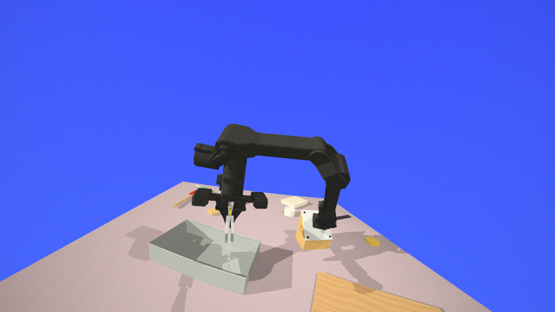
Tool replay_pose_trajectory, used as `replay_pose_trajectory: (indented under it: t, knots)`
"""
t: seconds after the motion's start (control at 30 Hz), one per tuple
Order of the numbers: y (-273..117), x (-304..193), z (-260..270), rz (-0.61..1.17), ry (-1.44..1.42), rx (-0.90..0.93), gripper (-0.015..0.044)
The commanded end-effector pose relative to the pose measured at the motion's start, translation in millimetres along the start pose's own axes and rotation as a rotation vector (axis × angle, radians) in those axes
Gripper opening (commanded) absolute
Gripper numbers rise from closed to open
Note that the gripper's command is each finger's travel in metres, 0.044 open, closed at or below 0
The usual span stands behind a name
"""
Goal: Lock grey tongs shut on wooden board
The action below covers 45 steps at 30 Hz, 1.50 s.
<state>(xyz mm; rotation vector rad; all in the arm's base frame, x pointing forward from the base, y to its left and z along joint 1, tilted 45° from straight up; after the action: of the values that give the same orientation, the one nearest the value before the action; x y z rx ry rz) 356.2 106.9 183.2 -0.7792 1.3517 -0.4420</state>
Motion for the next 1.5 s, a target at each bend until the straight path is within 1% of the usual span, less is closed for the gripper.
replay_pose_trajectory:
  t: [0.0, 0.43, 0.83, 1.03, 1.2, 1.47]
  knots:
    - [-3.7, -21.8, -9.0, -0.006, -0.028, 0.012, -0.0150]
    - [-4.3, -95.7, -54.3, -0.010, -0.142, 0.016, -0.0150]
    - [-6.6, -148.6, -108.7, 0.005, -0.248, 0.021, -0.0150]
    - [-8.3, -165.9, -133.9, 0.017, -0.290, 0.022, -0.0150]
    - [-7.2, -169.2, -139.1, 0.011, -0.299, 0.019, -0.0150]
    - [4.1, -184.7, -160.9, -0.031, -0.341, -0.014, -0.0150]
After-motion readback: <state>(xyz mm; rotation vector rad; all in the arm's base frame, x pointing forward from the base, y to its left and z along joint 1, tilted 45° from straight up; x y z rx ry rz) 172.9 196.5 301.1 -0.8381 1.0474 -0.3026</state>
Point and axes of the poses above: the point midway between the two fingers, 35 mm back from their tips, its own y axis out along the fingers, its own z axis across the jaws, x = y × z, the point moved 2 cm from there along -y, back along the fingers, and after that the axes turned 3 degrees about y, right-handed, at the moved point
